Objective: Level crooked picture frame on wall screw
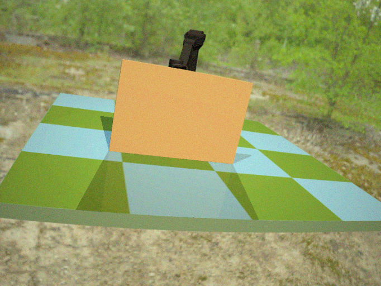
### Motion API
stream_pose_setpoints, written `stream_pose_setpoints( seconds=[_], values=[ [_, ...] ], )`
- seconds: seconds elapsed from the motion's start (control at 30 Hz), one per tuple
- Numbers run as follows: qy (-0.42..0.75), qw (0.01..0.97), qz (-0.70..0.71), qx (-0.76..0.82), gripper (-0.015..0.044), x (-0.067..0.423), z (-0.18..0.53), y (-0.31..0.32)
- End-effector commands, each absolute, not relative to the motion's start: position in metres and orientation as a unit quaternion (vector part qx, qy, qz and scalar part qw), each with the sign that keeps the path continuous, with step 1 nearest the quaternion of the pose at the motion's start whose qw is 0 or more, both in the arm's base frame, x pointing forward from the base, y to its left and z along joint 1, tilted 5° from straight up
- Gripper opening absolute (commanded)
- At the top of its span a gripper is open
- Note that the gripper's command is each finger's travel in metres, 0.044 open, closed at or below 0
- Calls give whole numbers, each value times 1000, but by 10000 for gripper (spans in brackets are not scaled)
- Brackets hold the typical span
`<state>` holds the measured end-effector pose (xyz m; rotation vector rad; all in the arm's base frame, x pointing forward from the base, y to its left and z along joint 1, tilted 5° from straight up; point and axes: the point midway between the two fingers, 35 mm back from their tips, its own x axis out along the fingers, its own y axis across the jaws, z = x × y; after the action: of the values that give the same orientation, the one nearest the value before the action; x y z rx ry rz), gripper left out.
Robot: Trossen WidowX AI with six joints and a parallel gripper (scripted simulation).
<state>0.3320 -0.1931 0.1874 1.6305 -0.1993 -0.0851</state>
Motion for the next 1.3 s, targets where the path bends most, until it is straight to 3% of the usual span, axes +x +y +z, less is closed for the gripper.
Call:
stream_pose_setpoints(
  seconds=[0.0, 1.27],
  values=[
    [-93, 684, -35, 723, 0, 332, 192, -192],
    [-87, 691, -40, 717, 0, 333, 182, -192]
  ],
)
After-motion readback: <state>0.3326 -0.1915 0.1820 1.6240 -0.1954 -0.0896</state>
